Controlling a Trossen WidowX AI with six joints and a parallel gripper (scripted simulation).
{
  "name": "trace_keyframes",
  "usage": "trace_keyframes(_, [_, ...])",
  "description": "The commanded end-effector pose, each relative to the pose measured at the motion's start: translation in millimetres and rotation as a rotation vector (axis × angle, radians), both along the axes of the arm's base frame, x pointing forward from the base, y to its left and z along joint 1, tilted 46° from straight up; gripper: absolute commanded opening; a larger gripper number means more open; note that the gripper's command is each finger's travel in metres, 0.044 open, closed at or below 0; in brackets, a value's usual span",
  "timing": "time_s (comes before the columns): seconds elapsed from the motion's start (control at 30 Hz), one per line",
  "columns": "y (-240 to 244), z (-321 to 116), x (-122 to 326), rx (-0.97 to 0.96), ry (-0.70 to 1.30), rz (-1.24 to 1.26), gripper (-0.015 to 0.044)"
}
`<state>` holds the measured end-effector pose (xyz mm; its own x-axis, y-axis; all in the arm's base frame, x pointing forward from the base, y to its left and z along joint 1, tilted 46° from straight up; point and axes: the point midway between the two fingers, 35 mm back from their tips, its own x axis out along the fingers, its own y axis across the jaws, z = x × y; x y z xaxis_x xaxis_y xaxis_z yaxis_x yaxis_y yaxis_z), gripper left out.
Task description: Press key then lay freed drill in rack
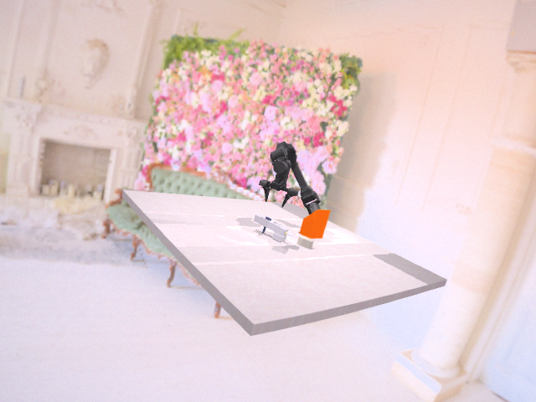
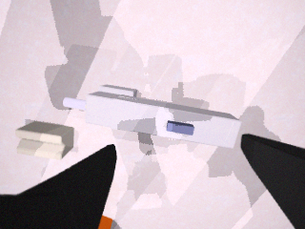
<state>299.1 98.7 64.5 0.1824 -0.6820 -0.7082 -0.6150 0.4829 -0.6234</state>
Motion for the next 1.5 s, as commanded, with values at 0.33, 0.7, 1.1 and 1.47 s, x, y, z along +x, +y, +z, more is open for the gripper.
trace_keyframes(0.33, [9.0, -156.3, -50.9, -0.226, 0.92, 0.896, 0.044])
trace_keyframes(0.7, [8.7, -158.6, -52.1, -0.23, 0.936, 0.912, 0.044])
trace_keyframes(1.1, [2.9, -162.3, -49.9, -0.229, 0.936, 0.912, 0.044])
trace_keyframes(1.47, [-12.1, -171.3, -44.9, -0.229, 0.936, 0.913, 0.044])
